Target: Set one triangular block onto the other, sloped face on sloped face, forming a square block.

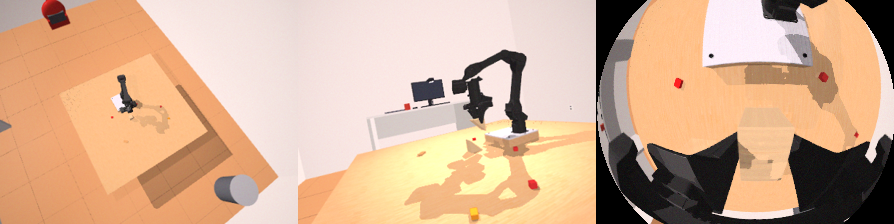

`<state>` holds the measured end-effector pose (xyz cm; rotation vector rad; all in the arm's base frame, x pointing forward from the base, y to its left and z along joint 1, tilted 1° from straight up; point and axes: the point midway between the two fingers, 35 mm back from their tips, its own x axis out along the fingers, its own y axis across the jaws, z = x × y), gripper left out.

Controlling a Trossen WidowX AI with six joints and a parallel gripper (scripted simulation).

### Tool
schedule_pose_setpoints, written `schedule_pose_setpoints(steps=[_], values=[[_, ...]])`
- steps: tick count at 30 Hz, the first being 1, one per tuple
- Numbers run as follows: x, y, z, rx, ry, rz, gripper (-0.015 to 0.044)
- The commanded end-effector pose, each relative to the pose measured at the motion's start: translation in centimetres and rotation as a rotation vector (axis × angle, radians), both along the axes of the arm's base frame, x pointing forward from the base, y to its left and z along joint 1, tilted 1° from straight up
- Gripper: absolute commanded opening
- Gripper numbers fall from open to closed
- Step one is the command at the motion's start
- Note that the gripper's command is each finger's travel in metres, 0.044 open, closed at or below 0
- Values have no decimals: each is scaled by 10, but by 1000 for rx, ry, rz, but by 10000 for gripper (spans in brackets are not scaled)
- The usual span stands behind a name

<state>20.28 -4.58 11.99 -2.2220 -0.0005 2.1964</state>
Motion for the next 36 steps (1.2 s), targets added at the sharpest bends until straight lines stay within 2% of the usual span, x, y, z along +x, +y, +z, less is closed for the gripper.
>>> schedule_pose_setpoints(steps=[1,18,36], values=[[6,0,-18,-2,8,-1,0],[24,0,-64,-2,6,-1,0],[26,-1,-69,3,13,-2,0]])
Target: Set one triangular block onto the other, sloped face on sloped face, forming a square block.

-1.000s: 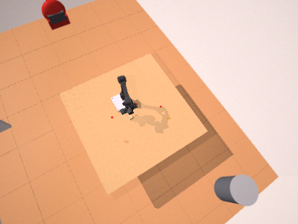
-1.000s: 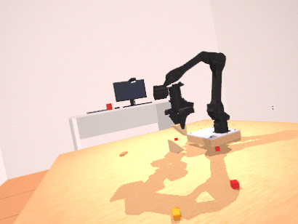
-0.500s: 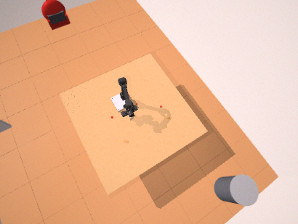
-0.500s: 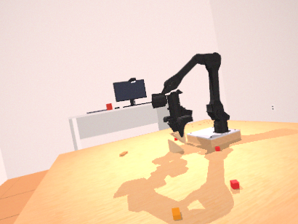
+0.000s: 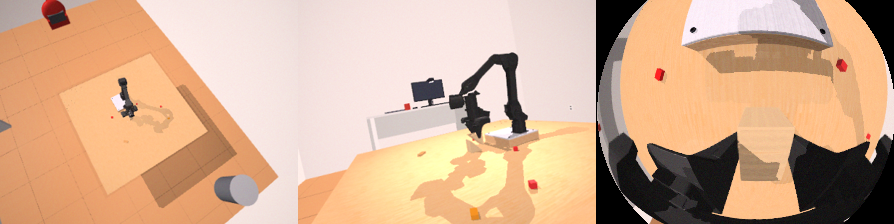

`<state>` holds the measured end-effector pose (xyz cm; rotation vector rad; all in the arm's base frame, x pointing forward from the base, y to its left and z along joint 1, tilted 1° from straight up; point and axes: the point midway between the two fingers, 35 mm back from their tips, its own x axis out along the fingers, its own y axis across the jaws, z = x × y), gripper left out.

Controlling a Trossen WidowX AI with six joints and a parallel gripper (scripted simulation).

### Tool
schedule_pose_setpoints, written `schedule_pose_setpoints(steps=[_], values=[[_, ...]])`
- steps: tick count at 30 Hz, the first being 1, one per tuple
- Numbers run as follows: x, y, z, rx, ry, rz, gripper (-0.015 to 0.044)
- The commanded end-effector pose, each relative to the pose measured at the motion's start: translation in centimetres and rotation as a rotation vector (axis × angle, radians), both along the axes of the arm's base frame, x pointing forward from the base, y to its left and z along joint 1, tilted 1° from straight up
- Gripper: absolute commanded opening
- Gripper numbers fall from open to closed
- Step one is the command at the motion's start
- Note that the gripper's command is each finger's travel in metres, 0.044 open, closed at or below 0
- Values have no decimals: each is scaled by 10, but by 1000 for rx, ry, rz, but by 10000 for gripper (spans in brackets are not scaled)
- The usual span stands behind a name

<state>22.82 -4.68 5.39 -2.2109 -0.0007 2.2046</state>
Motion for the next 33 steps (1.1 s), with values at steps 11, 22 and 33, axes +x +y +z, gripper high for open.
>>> schedule_pose_setpoints(steps=[11,22,33], values=[[3,0,-9,2,4,0,0],[6,0,-16,2,4,0,0],[8,-1,-20,3,4,1,0]])
